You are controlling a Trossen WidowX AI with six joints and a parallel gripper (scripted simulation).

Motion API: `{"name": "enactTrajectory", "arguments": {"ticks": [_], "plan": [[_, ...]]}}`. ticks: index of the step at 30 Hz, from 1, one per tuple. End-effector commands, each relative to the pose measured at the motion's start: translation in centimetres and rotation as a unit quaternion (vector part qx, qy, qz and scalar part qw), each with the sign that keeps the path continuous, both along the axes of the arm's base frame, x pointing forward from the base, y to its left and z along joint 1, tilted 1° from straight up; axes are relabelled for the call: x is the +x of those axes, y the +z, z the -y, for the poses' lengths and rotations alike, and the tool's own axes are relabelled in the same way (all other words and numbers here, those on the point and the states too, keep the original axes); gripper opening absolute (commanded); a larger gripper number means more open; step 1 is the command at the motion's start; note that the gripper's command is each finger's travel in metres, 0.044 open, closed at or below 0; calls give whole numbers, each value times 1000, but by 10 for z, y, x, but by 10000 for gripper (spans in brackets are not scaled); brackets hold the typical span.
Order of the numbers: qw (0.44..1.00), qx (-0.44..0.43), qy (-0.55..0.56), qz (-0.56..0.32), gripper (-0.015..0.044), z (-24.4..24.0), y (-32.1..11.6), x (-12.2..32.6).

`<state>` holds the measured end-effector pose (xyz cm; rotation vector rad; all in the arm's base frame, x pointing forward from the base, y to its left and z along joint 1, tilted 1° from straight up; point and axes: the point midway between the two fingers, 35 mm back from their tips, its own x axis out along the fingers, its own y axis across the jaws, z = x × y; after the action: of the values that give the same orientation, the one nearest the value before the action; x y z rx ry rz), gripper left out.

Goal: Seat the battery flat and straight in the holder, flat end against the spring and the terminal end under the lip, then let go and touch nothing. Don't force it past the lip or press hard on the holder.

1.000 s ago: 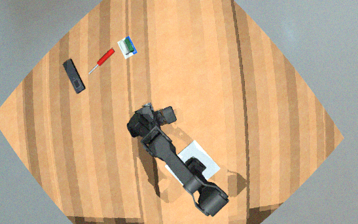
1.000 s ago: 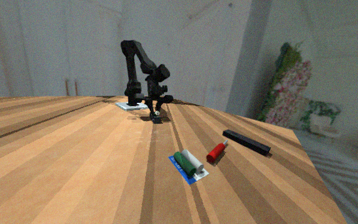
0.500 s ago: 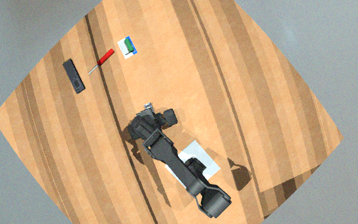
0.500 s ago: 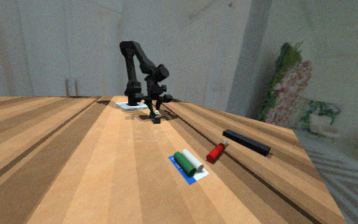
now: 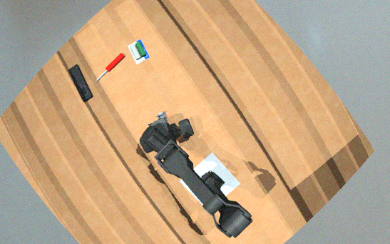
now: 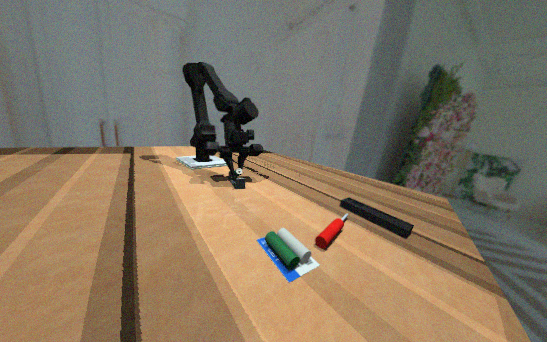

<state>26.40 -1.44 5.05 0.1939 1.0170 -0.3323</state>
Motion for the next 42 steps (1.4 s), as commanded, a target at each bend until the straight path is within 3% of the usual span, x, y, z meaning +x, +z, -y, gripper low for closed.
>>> {"name": "enactTrajectory", "arguments": {"ticks": [1, 42], "plan": [[1000, 4, 2, -21, 64, 0, -5, -2], [989, 44, 2, -145, 64, 4, -9, 9]]}}
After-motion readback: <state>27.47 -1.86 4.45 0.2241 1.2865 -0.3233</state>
